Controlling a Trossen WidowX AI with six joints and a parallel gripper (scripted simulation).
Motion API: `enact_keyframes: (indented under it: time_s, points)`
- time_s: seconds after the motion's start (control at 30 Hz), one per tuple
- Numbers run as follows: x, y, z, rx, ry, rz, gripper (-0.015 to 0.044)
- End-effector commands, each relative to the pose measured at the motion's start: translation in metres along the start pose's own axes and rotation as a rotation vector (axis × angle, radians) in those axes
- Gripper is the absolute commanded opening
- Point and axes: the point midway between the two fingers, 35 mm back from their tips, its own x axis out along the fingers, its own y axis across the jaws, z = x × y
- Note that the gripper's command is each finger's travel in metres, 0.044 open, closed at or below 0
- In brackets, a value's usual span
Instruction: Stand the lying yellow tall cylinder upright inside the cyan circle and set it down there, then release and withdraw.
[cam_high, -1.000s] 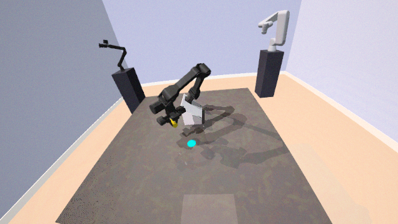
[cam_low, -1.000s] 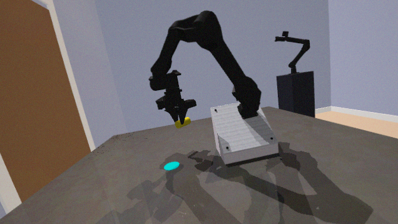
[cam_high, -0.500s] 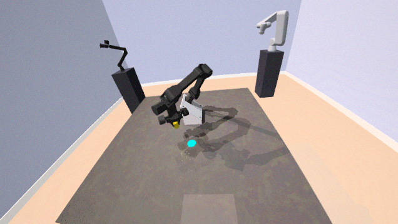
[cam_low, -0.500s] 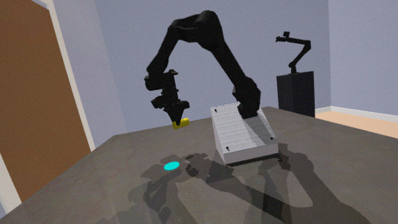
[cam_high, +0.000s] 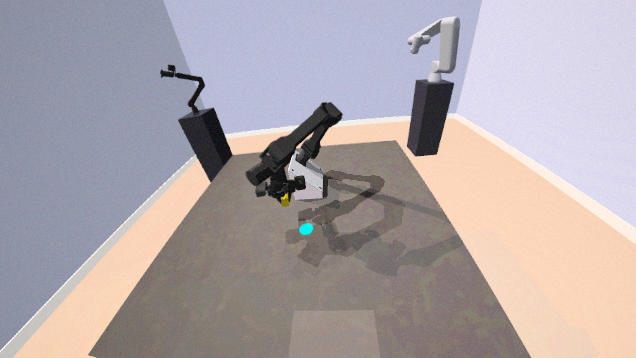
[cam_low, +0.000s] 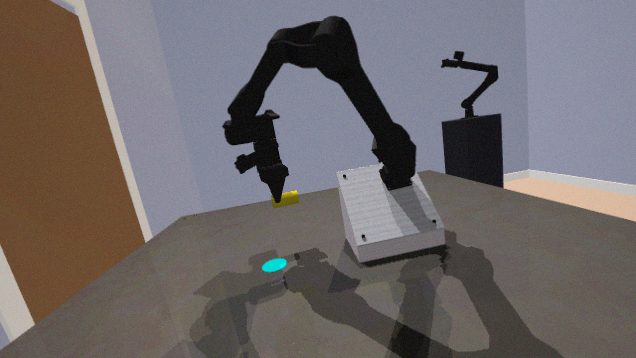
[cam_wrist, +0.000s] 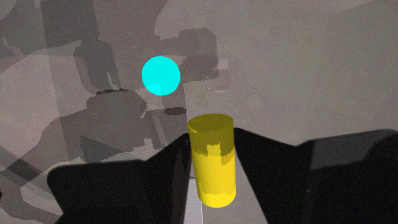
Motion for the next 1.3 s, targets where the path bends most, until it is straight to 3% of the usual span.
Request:
enact_keyframes:
  time_s: [0.0,1.27]
  points:
    - [-0.002,0.005,0.005,0.071,-0.004,0.003,0.0105]
    - [-0.007,0.05,0.036,0.817,0.0,0.016,0.0105]
